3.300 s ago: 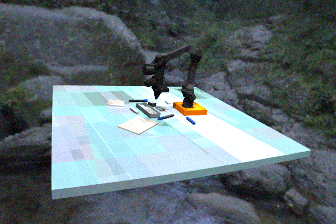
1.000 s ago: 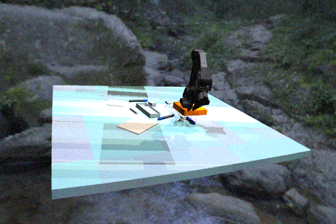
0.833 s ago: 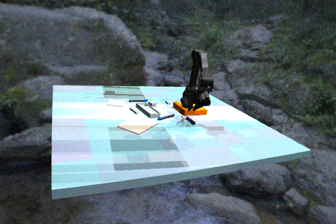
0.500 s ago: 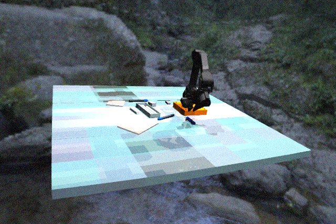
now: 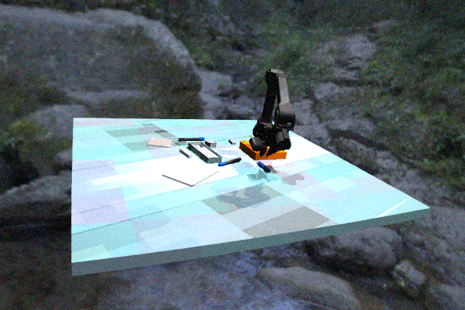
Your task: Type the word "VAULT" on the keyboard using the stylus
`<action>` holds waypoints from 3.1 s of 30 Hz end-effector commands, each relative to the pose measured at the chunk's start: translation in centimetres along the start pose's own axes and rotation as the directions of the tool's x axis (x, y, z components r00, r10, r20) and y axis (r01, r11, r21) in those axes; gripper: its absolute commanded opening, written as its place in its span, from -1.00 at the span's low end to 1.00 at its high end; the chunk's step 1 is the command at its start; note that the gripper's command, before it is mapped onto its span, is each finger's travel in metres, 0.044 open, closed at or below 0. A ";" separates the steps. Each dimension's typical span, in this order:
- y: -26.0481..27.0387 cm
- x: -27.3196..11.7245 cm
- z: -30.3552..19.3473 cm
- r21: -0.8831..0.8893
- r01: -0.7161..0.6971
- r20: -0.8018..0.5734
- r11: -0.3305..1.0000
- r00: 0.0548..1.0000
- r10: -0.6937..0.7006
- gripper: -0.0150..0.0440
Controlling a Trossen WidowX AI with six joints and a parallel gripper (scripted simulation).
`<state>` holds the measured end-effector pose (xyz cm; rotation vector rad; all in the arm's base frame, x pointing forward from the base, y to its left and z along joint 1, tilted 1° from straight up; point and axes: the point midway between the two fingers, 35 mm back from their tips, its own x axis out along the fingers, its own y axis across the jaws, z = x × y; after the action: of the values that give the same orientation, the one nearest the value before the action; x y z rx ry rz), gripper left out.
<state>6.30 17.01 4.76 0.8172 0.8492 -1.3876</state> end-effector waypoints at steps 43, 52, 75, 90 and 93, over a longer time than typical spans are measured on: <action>-0.1 2.9 -1.5 0.004 -0.003 0.007 1.000 1.000 0.003 0.02; -0.1 3.4 -1.8 0.004 -0.003 0.007 1.000 1.000 0.003 0.02; -0.1 4.0 -2.2 0.000 -0.002 0.003 1.000 1.000 0.002 -0.45; 0.0 1.6 -1.0 0.000 -0.003 0.004 1.000 1.000 0.003 -0.49; -0.1 0.0 0.0 0.000 -0.003 0.004 1.000 1.000 0.003 -0.49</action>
<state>6.18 16.89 2.67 0.8053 0.8386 -1.3915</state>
